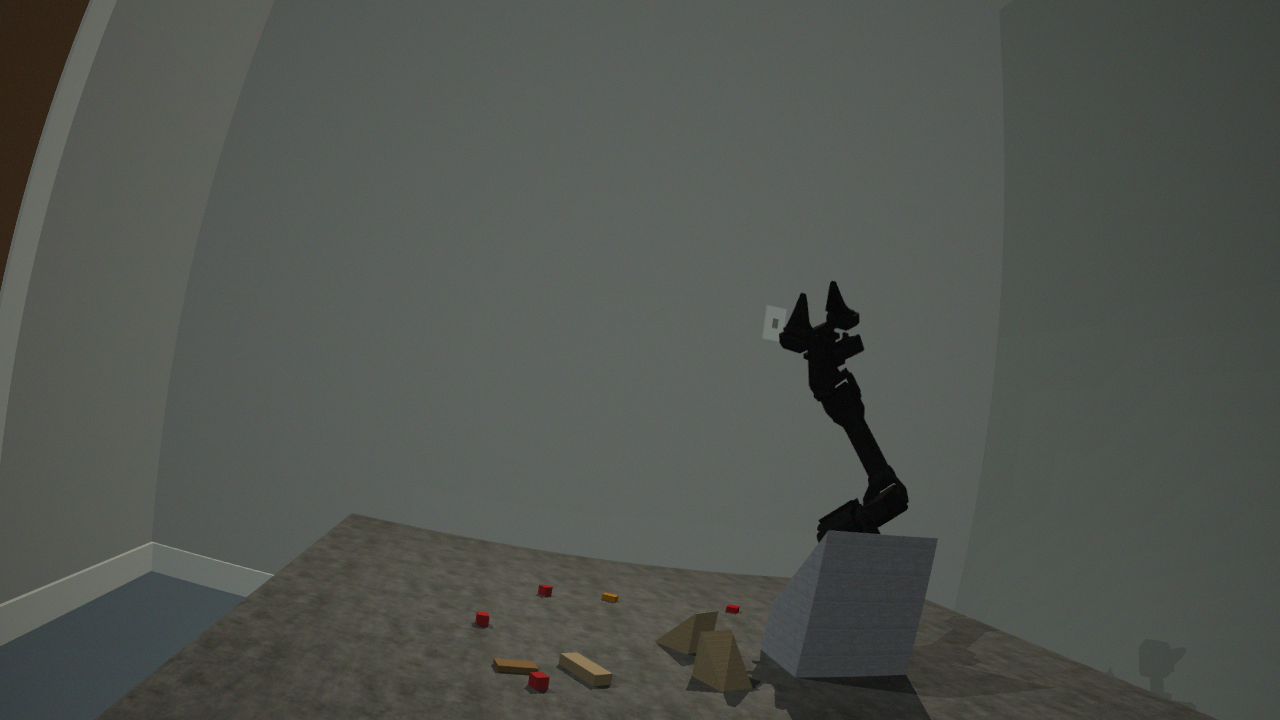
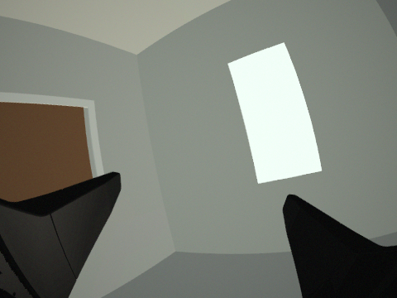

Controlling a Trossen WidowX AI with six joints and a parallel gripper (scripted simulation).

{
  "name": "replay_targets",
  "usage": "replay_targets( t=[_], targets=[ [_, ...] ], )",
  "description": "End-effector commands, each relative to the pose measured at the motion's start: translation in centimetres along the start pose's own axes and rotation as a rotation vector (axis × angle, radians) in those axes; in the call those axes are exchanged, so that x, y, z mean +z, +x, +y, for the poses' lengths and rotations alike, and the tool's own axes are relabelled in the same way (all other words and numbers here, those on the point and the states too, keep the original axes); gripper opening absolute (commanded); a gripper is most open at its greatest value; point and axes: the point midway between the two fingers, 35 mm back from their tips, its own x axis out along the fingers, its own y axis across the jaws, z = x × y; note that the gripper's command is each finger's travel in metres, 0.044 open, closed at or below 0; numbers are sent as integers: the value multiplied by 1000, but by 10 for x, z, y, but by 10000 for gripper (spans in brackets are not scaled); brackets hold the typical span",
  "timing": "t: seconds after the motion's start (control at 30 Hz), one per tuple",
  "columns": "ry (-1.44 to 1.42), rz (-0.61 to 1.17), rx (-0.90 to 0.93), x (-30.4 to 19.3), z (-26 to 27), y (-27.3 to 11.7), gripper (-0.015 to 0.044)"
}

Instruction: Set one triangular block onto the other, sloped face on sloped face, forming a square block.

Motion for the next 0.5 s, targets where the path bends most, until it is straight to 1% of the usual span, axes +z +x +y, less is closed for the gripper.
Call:
replay_targets(
  t=[0.0,0.17,0.33,0.47],
  targets=[
    [137,-26,145,-2,59,39,440],
    [236,-39,267,0,107,64,440],
    [397,-61,481,12,189,89,440],
    [521,-68,659,28,256,98,440]
  ],
)
